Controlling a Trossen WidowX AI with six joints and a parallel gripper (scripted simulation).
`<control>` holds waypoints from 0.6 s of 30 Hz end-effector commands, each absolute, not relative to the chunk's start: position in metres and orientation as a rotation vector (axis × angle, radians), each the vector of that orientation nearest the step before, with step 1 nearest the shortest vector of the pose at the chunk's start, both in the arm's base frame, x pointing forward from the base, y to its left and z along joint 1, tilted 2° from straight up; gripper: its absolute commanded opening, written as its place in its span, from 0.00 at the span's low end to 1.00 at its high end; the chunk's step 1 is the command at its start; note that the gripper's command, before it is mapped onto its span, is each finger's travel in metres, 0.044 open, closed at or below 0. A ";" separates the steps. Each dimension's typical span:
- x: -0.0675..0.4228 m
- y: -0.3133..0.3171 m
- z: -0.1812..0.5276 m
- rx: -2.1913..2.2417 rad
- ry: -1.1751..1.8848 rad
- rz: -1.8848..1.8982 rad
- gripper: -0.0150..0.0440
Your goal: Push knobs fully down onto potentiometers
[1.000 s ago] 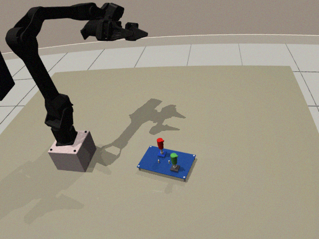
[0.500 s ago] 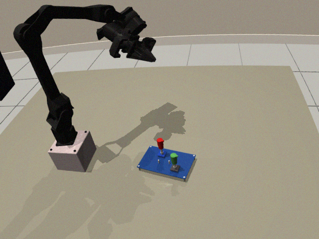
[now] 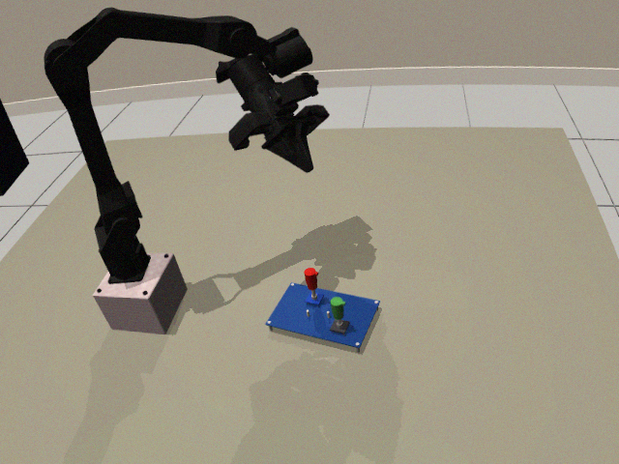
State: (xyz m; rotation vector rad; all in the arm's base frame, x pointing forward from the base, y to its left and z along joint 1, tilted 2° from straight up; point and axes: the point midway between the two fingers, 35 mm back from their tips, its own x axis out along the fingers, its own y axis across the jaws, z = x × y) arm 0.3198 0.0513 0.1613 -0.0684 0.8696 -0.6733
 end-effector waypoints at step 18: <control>0.321 -0.010 0.097 0.429 1.280 -0.762 0.25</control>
